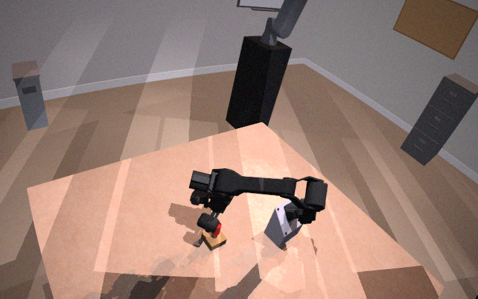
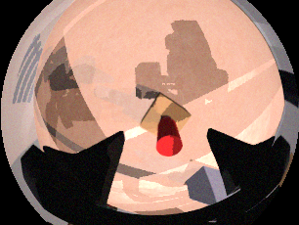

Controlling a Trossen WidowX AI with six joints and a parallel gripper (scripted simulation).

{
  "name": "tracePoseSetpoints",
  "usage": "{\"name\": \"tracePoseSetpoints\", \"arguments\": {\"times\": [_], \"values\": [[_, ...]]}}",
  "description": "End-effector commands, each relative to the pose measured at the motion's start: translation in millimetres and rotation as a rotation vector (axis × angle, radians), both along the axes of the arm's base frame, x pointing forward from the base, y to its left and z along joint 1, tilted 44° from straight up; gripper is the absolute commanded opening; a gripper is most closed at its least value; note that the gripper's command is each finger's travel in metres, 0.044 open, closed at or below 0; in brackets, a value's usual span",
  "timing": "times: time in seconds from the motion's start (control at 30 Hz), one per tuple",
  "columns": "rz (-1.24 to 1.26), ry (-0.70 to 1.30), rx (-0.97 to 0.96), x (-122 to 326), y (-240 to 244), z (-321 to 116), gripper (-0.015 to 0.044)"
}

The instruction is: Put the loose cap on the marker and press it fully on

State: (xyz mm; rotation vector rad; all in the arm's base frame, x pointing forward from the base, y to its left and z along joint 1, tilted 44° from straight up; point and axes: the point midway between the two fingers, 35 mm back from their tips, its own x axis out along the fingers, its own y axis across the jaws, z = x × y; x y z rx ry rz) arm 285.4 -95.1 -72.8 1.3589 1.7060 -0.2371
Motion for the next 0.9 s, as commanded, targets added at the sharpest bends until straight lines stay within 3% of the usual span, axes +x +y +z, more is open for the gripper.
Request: {"name": "tracePoseSetpoints", "arguments": {"times": [0.0, 0.37, 0.53, 0.87], "values": [[0.027, 0.008, 0.010, -4.2, 2.3, 0.8, 0.0414], [0.710, -0.613, 0.003, -8.7, -8.9, 28.2, 0.0125], [0.754, -0.652, 0.003, -9.1, -9.6, 30.0, 0.0000], [0.754, -0.652, 0.003, -9.1, -9.4, 29.8, 0.0000]]}}
